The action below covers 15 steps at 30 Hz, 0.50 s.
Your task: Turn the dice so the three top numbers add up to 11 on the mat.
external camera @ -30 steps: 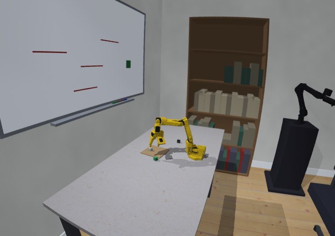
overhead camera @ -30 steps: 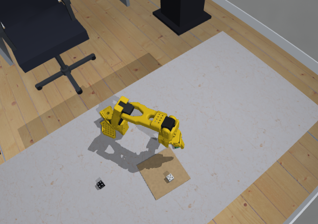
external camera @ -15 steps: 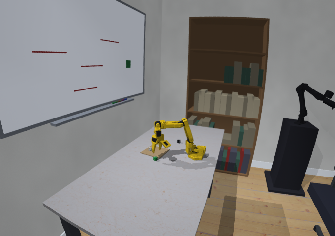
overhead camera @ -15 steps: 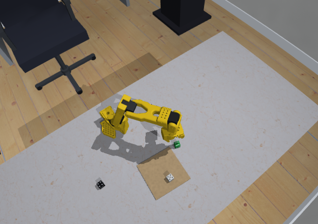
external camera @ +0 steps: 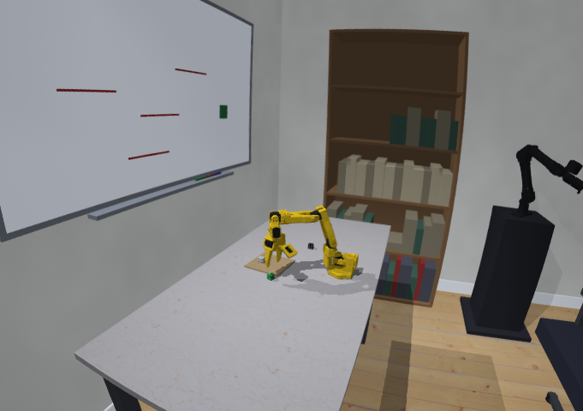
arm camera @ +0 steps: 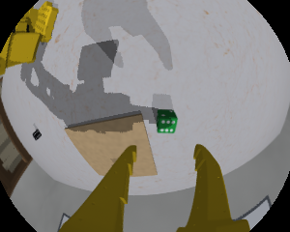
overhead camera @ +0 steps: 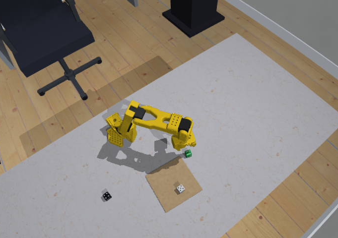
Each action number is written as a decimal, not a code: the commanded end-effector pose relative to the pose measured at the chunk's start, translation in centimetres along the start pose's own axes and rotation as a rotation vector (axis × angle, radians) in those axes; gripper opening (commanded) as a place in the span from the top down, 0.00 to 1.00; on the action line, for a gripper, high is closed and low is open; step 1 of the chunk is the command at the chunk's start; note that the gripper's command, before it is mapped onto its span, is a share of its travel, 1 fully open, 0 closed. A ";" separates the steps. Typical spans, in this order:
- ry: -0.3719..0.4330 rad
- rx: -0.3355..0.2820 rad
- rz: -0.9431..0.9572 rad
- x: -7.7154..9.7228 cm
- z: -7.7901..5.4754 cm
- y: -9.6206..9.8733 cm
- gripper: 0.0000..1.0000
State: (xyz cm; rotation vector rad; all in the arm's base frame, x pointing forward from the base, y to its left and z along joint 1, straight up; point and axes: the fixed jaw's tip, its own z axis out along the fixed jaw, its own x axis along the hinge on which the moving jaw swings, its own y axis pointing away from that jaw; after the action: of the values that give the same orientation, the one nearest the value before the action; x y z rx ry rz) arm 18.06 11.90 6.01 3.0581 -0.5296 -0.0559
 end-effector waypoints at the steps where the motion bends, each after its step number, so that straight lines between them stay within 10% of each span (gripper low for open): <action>1: 0.014 0.021 -0.018 0.0 -0.3 -0.3 0.72; 15: 0.041 0.059 -0.018 0.4 0.3 -0.9 0.72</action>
State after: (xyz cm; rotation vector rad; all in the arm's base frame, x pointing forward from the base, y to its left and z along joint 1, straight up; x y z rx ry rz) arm 18.63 12.30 5.36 3.0878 -0.5344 -0.0093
